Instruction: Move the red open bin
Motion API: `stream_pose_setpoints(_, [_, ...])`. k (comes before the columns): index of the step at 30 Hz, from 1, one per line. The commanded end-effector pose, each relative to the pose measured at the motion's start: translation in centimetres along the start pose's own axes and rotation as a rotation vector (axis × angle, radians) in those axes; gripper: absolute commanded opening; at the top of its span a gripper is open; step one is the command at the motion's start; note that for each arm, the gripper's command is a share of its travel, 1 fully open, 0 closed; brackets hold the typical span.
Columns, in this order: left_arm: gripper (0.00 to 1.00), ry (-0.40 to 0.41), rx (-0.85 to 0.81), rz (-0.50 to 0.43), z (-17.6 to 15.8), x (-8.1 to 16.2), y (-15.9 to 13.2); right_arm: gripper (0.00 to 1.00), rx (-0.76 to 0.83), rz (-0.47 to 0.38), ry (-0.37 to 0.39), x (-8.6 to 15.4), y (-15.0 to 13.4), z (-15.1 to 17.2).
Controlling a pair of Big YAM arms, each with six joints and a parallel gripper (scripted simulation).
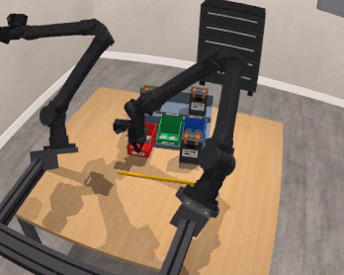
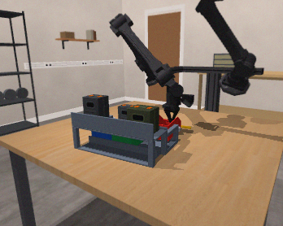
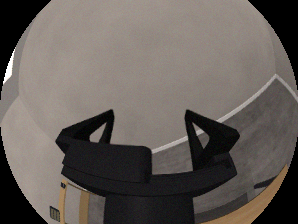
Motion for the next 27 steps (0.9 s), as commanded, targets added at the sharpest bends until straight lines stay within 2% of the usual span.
stream_pose_setpoints(1, [1.0, 0.006, 0.005, -0.052, 0.22, 0.39, 3.47, 0.0, 0.034, -0.016, -0.004, 1.33, 1.29, 0.82])
stream_pose_setpoints(27, [1.0, 0.006, 0.005, -0.052, 0.22, 0.39, 3.47, 0.0, 0.04, -0.014, 0.003, 1.19, 1.27, 0.98])
Point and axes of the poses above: on each arm, the point where the finger pads meet when closed, its own x axis back along the fingers, its own z axis across the jaws, y = z × x, the point moved 10 cm from there along x, back along the fingers, and after that the axes turned 3 degrees about x, right-handed, at the moved point
